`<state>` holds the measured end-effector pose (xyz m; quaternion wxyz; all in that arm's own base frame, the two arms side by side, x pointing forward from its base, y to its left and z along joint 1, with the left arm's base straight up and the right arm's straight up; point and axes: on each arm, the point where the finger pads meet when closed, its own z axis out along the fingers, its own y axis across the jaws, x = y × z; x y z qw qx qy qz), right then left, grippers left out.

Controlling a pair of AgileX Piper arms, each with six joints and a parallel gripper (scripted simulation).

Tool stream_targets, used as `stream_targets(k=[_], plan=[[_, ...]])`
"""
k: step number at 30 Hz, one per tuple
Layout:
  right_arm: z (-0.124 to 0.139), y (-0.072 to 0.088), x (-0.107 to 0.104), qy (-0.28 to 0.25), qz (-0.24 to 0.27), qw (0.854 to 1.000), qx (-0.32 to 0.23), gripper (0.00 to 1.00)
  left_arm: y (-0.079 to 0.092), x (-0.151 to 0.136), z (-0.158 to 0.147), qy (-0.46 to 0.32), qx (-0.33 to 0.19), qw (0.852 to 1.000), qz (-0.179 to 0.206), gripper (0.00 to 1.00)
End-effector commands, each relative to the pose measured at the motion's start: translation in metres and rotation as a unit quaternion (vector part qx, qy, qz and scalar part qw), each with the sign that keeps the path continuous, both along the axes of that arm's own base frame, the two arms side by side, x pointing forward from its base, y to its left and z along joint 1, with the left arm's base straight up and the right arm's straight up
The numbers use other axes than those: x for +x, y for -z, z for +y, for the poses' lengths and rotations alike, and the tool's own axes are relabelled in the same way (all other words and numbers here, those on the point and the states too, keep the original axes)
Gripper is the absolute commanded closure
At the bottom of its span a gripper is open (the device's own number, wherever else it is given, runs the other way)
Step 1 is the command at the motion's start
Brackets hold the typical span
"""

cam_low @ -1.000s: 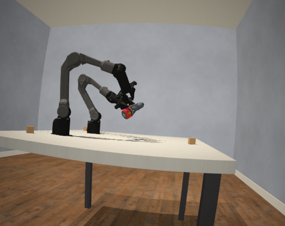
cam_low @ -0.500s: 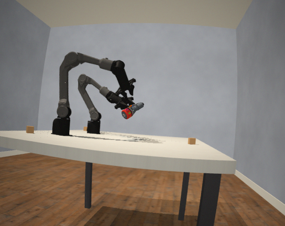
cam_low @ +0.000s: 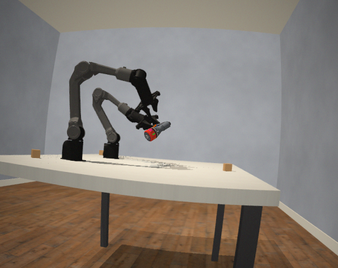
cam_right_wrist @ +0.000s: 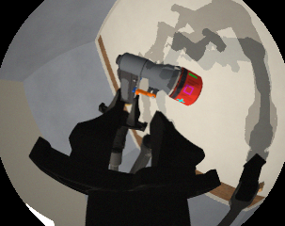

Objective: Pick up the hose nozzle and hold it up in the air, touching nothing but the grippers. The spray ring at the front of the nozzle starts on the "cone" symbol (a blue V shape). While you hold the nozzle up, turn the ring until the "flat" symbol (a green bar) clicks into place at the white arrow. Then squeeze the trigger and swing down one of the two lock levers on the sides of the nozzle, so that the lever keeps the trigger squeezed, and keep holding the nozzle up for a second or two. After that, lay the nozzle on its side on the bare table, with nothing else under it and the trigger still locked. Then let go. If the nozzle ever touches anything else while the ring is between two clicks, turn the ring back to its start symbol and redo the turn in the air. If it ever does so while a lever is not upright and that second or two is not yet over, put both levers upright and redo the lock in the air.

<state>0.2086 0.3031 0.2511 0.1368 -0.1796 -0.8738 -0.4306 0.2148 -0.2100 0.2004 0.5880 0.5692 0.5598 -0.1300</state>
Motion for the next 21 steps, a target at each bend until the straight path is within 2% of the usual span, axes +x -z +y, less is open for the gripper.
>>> stream_targets(k=[1,4,9,19,21], plan=[[-0.009,0.004,0.005,0.006,-0.02,1.0,-0.011,0.5,-0.004,0.001,-0.001,-0.001,-0.004,1.0,-0.003,0.52],[-0.014,0.007,0.008,0.009,-0.031,0.999,-0.018,0.5,-0.004,0.001,0.0,-0.001,-0.004,1.0,-0.002,0.52],[-0.043,0.021,0.024,0.024,-0.09,0.994,-0.058,0.5,-0.003,0.001,0.0,-0.002,-0.004,1.0,-0.002,0.52],[-0.108,0.045,0.052,0.043,-0.202,0.967,-0.151,0.5,-0.003,0.002,0.0,-0.003,-0.003,1.0,-0.002,0.52],[-0.108,0.045,0.052,0.043,-0.202,0.967,-0.151,0.5,-0.003,0.002,0.0,-0.003,-0.003,1.0,-0.002,0.52]])
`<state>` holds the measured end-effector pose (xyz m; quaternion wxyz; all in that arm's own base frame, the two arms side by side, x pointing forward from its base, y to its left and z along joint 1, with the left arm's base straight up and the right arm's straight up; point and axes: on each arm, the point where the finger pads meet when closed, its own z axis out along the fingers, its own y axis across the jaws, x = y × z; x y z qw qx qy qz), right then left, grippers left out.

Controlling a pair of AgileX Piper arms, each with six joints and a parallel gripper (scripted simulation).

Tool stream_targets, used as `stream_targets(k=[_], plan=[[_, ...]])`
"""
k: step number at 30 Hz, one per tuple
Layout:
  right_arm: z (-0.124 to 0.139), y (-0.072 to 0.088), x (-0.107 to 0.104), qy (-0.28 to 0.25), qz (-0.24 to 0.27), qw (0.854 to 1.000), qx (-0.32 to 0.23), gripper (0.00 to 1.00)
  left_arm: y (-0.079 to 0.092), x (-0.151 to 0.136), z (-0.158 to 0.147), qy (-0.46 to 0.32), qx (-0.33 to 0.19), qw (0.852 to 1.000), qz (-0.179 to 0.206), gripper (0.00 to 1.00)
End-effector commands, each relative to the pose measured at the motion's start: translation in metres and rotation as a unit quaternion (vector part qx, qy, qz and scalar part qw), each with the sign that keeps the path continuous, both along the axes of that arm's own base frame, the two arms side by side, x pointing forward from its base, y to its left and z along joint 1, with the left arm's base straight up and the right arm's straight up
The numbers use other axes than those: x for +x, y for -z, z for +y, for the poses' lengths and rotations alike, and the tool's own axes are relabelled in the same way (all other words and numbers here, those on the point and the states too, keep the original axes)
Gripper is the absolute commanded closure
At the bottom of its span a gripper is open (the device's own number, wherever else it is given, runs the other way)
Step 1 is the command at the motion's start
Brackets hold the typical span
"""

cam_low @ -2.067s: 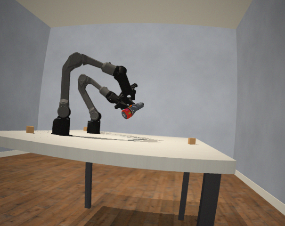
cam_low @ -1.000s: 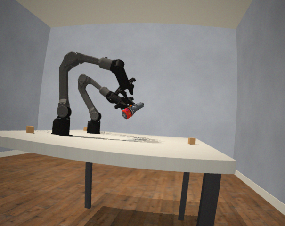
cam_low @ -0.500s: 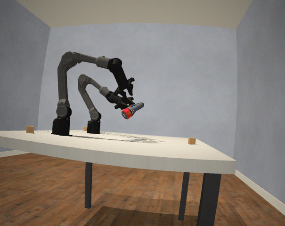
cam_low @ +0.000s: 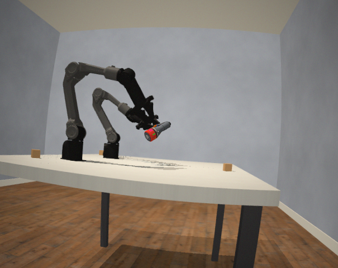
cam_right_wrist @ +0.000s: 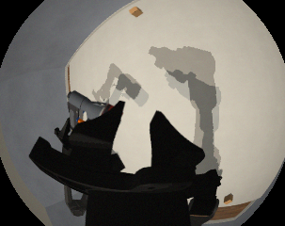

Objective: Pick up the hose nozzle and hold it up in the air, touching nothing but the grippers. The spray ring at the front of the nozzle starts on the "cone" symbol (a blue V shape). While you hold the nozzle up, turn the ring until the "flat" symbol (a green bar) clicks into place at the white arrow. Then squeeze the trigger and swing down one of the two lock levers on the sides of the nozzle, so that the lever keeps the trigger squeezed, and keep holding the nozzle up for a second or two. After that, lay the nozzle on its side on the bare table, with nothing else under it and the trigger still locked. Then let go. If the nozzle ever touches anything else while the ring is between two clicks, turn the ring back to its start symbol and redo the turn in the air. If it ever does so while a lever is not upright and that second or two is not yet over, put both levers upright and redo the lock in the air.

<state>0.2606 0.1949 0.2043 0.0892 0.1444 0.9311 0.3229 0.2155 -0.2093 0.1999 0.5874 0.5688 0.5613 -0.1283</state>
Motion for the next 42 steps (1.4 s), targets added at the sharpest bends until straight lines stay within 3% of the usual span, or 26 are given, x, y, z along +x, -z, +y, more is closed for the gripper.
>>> stream_targets(k=[1,9,15,17,23,29,32,38,42], plan=[[-0.005,0.0,0.001,0.001,-0.009,1.0,-0.006,0.5,-0.003,0.001,0.0,-0.001,-0.004,1.0,-0.002,0.52],[-0.062,0.013,0.015,0.007,-0.092,0.991,-0.098,0.5,-0.003,0.001,0.0,-0.001,-0.004,1.0,-0.002,0.52],[-0.105,0.02,0.021,0.005,-0.147,0.974,-0.174,0.5,0.019,-0.008,-0.013,0.016,-0.023,0.998,0.056,0.52],[-0.105,0.02,0.021,0.005,-0.147,0.974,-0.174,0.5,0.019,-0.008,-0.013,0.016,-0.023,0.998,0.056,0.52],[-0.148,0.023,0.023,-0.005,-0.194,0.947,-0.256,0.5,0.054,-0.024,-0.032,0.034,-0.052,0.986,0.153,0.52],[-0.189,0.024,0.02,-0.021,-0.232,0.912,-0.339,0.5,0.092,-0.044,-0.045,0.035,-0.069,0.965,0.25,0.52],[-0.197,0.024,0.019,-0.025,-0.239,0.903,-0.356,0.5,0.11,-0.054,-0.048,0.028,-0.072,0.953,0.294,0.52],[-0.196,0.023,0.019,-0.024,-0.238,0.904,-0.354,0.5,0.125,-0.062,-0.049,0.019,-0.074,0.942,0.328,0.52],[-0.196,0.022,0.019,-0.024,-0.239,0.904,-0.354,0.5,0.125,-0.062,-0.05,0.018,-0.075,0.941,0.329,0.52]])
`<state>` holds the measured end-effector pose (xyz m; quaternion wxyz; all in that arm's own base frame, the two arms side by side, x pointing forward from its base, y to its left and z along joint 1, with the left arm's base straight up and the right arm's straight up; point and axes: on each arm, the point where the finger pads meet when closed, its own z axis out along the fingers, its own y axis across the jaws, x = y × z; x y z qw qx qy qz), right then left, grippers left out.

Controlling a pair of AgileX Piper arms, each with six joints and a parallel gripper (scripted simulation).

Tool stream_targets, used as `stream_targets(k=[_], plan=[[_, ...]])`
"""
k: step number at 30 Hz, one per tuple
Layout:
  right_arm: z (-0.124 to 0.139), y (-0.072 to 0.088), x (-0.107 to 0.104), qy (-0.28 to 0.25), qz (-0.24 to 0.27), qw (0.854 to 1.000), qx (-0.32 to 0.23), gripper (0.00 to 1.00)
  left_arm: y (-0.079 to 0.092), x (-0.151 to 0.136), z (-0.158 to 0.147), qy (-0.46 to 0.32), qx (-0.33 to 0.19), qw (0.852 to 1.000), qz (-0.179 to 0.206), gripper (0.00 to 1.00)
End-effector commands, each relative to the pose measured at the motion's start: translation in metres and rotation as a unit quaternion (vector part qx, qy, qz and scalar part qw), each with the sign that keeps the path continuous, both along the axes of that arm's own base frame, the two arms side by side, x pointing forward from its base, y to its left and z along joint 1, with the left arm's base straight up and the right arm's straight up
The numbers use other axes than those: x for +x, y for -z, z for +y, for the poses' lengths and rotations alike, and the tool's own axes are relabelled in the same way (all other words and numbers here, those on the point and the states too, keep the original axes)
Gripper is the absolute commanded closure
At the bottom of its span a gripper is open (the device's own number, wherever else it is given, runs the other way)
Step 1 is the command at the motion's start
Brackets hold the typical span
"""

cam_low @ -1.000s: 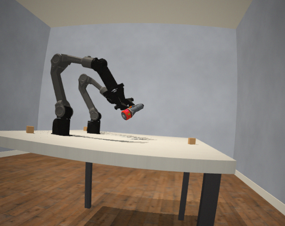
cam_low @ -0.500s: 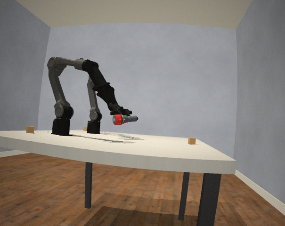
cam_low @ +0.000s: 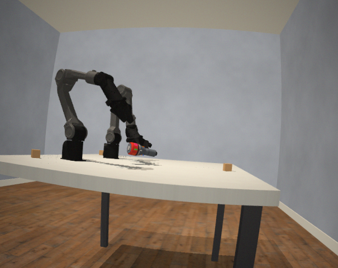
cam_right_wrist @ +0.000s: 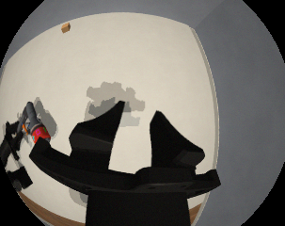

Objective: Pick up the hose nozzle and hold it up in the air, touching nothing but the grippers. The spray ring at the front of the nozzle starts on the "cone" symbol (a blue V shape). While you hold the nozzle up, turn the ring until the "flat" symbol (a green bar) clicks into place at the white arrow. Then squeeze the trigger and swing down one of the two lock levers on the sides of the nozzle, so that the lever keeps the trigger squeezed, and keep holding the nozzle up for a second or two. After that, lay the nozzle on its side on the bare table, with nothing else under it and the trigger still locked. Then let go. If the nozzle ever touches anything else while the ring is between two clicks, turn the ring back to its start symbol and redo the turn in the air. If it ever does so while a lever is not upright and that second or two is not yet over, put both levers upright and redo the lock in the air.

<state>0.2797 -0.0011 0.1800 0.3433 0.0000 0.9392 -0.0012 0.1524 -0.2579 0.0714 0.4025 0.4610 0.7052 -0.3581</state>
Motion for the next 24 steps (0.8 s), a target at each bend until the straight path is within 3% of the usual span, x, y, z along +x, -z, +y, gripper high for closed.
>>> stream_targets(k=[1,3,9,11,24], plan=[[0.0,-0.001,0.0,0.0,-0.002,1.0,0.0,0.5,-0.004,0.002,-0.002,-0.001,-0.007,1.0,-0.004,0.52],[0.0,0.0,0.001,0.0,0.001,1.0,0.0,0.5,0.006,0.0,0.0,-0.001,0.0,1.0,0.005,0.52],[0.0,0.0,0.001,0.0,0.001,1.0,0.0,0.5,0.004,0.002,-0.001,-0.001,-0.007,1.0,-0.005,0.52],[0.0,-0.002,0.0,0.0,-0.003,1.0,0.0,0.5,0.013,0.0,0.0,-0.002,-0.002,1.0,0.004,0.52],[0.0,-0.001,0.0,0.0,-0.001,1.0,0.0,0.5,0.021,0.003,-0.002,-0.001,-0.009,1.0,-0.008,0.52]])
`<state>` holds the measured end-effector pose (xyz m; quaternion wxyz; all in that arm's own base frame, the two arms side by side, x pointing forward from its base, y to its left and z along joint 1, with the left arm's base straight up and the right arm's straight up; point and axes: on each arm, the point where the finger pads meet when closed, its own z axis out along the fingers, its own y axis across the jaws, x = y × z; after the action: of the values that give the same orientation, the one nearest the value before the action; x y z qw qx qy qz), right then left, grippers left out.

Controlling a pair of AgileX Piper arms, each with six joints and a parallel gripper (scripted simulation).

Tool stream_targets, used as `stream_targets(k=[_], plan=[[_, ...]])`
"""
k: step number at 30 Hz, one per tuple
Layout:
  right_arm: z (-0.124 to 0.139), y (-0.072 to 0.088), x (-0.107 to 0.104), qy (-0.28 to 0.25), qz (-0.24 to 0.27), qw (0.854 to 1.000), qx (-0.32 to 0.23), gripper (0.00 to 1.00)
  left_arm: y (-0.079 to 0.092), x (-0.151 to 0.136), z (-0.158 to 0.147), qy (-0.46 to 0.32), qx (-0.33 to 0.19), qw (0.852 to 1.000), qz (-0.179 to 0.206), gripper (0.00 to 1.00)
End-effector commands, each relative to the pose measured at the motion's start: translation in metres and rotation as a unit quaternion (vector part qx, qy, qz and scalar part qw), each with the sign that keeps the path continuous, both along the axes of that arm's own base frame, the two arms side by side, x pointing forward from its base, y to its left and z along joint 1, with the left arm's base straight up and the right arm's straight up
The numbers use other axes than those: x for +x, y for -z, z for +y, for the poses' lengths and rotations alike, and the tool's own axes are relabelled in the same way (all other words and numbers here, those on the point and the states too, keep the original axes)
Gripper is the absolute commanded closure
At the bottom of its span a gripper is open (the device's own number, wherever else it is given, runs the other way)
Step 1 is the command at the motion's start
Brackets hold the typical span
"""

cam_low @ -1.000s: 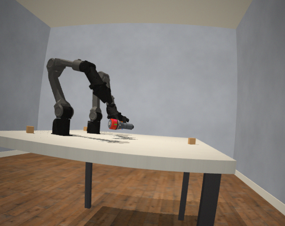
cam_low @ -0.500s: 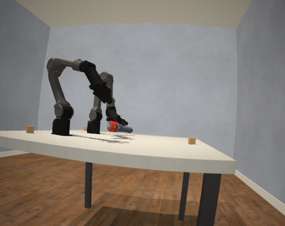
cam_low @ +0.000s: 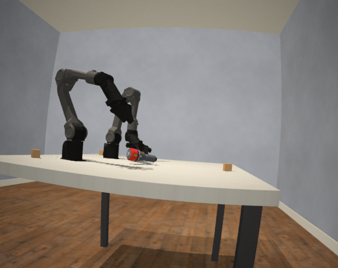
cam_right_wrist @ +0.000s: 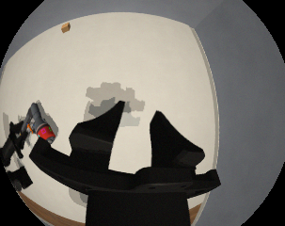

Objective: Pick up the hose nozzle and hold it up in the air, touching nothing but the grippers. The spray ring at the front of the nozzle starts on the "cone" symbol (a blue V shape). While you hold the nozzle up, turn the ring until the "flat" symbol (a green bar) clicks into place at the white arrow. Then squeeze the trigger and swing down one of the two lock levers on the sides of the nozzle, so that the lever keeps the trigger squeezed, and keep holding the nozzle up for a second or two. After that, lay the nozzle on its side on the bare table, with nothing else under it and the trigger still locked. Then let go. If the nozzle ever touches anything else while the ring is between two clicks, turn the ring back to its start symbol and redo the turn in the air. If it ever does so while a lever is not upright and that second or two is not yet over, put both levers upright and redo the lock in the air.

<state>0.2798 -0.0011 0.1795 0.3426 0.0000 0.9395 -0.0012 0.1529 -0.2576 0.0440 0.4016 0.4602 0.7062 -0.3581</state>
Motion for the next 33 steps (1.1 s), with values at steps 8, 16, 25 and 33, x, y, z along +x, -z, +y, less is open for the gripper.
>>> stream_targets(k=[8,16,25,33], plan=[[0.0,-0.001,0.0,0.0,-0.003,1.0,0.0,0.5,0.003,0.002,-0.001,0.0,-0.008,1.0,-0.006,0.52],[0.0,-0.001,0.0,0.0,-0.003,1.0,0.0,0.5,0.001,0.002,-0.002,0.0,-0.01,1.0,-0.012,0.52],[0.0,-0.001,0.0,0.0,-0.003,1.0,0.0,0.5,-0.001,0.002,-0.004,0.011,0.047,0.999,0.0,0.52],[0.0,-0.001,0.0,0.0,-0.003,1.0,0.0,0.5,0.007,0.0,-0.003,0.019,0.117,0.993,0.031,0.52]])
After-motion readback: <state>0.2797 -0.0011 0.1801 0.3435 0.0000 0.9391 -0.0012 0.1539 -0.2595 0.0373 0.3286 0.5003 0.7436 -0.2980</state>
